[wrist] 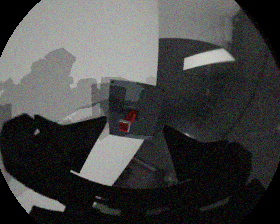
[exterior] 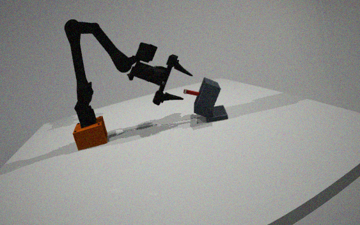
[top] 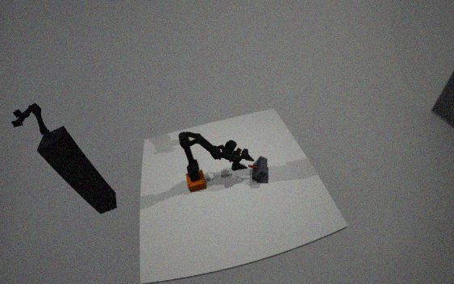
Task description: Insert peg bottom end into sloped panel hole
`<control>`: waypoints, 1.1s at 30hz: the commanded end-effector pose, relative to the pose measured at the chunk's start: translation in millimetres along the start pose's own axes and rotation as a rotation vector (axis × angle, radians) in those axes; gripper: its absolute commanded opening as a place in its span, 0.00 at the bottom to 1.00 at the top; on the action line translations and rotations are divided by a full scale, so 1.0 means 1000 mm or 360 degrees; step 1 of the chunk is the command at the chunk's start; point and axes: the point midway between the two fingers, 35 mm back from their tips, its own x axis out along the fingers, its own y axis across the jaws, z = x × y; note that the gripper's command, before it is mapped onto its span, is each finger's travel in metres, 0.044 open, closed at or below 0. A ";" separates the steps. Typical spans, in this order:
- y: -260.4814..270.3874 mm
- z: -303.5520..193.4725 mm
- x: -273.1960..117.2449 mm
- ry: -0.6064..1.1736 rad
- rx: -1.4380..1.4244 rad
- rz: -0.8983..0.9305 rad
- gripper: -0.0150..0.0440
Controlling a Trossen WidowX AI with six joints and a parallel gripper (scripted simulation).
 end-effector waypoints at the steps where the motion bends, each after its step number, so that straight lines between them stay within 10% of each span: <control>1: 0.000 -0.001 -0.005 0.0007 0.0007 0.0000 1.00; 33: -0.002 0.002 -0.035 0.0000 0.0004 0.0000 1.00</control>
